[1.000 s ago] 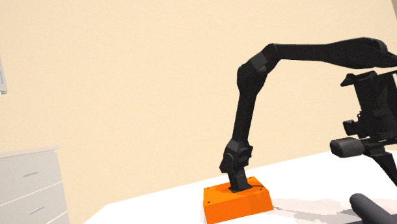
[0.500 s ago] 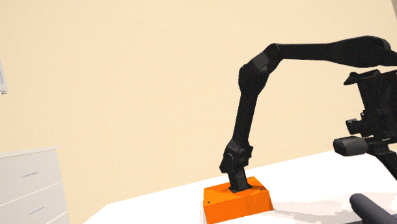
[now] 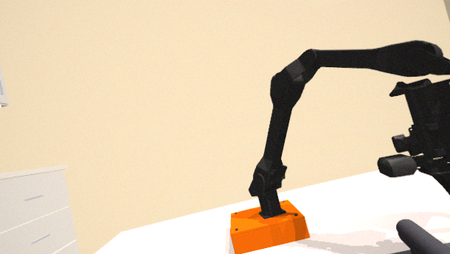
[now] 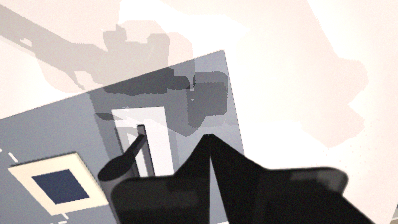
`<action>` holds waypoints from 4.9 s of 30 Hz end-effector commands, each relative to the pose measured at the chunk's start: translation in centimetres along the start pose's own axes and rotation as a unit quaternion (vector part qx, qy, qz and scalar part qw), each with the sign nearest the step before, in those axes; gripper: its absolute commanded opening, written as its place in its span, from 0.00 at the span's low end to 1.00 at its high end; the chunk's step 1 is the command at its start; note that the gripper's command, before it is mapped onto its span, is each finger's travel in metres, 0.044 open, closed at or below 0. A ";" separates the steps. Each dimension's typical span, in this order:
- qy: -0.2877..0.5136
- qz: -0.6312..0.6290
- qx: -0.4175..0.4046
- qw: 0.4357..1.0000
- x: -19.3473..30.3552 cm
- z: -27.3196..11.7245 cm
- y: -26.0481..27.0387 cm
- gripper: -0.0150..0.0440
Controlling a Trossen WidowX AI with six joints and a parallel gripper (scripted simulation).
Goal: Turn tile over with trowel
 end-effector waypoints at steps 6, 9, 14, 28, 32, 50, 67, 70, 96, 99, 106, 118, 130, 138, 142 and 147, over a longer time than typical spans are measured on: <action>0.000 0.000 0.000 1.000 0.0 0.0 0.0 0.39; 0.000 0.000 0.000 1.000 0.0 0.0 0.0 0.42; 0.000 0.000 0.000 1.000 0.0 0.0 0.0 0.42; 0.000 0.000 0.000 1.000 0.0 0.0 0.0 0.42; 0.000 0.000 0.000 1.000 0.0 0.0 0.0 0.25; 0.000 0.000 0.000 1.000 0.0 0.0 0.0 0.42; 0.001 0.249 0.000 0.968 2.0 -0.5 0.8 0.71; 0.002 0.300 0.000 0.954 2.5 -0.5 1.0 0.71; 0.004 0.686 0.001 0.728 5.9 -1.4 2.7 0.71; 0.004 0.723 0.002 0.691 6.2 -1.5 2.9 0.71; 0.004 0.801 0.002 0.599 7.1 -1.7 3.4 0.71; 0.004 0.907 0.003 0.420 8.6 -2.1 4.4 0.71; 0.004 0.975 0.004 0.224 10.0 -2.5 5.4 0.71; 0.004 0.996 0.005 0.087 10.9 -2.8 6.1 0.71; 0.004 1.000 0.005 0.020 11.3 -2.9 6.5 0.71; 0.004 1.000 0.006 0.009 11.4 -2.9 6.6 0.71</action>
Point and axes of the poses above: the point midway between the two fingers, 35 mm back from their tips, its own z axis out along the fingers, its own y axis across the jaws, x = y × z, the point moved 4 cm from there along -z, back along the fingers, and after that the axes turned 15 degrees about z, right-handed, at the moved point
